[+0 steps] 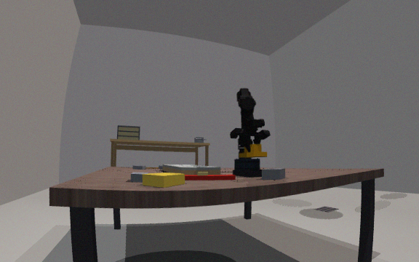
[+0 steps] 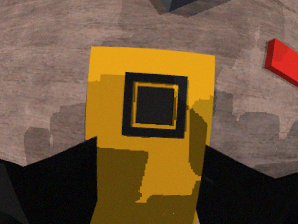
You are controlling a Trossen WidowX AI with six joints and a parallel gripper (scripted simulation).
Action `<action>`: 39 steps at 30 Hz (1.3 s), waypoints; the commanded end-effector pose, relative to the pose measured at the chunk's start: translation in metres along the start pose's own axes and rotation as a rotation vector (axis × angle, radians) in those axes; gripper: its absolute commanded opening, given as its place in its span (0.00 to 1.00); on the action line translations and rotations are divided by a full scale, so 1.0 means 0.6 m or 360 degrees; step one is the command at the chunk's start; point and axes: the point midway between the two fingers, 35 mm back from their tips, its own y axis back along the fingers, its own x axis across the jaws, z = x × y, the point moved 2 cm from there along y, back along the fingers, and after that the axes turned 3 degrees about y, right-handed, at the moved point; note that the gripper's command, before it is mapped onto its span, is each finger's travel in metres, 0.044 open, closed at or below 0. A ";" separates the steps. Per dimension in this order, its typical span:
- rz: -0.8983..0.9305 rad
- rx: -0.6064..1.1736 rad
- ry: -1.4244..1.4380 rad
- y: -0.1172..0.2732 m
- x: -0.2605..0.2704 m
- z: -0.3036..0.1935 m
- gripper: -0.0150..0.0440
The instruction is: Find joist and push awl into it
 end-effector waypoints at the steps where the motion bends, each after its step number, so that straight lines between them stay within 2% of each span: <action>1: 0.0002 0.0006 -0.0007 -0.016 0.000 -0.004 0.25; 23: 0.0002 0.0007 -0.0007 -0.090 0.003 -0.030 0.25; 39: 0.0002 0.0008 -0.0007 -0.121 0.005 -0.039 0.25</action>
